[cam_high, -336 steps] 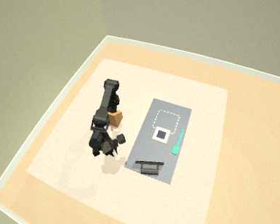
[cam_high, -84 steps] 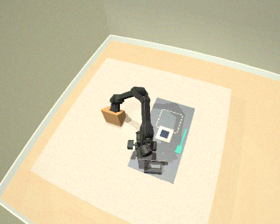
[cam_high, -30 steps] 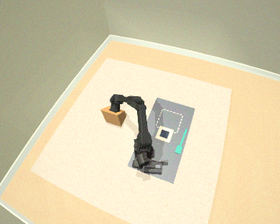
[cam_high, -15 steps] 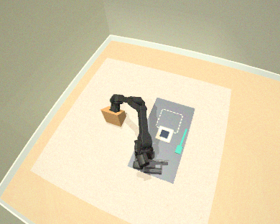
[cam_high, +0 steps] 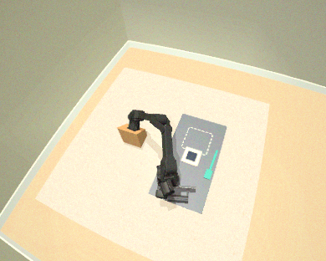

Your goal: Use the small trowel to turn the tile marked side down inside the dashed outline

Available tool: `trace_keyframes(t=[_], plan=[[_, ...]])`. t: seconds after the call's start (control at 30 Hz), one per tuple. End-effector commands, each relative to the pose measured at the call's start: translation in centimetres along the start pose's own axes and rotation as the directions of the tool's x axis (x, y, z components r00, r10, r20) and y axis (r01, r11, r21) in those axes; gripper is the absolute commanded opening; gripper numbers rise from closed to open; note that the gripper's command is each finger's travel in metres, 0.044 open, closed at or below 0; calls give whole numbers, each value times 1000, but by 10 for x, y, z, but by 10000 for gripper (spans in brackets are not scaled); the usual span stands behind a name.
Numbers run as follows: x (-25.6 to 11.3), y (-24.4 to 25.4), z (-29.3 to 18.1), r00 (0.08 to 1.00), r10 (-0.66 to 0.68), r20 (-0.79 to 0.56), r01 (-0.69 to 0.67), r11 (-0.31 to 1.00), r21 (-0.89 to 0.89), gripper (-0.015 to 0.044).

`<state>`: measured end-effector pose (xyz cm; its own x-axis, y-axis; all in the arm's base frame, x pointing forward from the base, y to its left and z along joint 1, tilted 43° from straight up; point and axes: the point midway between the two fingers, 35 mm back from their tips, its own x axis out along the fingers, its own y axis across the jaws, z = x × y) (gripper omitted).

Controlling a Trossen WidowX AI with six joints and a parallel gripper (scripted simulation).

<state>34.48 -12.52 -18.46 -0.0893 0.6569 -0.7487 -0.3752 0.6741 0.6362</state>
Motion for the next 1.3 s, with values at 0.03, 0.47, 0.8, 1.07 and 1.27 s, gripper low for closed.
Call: trace_keyframes(t=[0.03, 0.47, 0.8, 1.07, 1.27], plan=[[9, 0, 0, 1000, 3, 4, -3, 1000, -17, 100], [14, 9, -1, 1000, 3, 2, -2, 1000, -26, 100], [14, 26, -1, 1000, 4, 3, -4, 1000, -28, 100], [17, 38, -2, 1000, 5, 3, -5, 1000, -27, 100], [20, 45, -2, 1000, 6, 3, -6, 1000, -27, 100]])
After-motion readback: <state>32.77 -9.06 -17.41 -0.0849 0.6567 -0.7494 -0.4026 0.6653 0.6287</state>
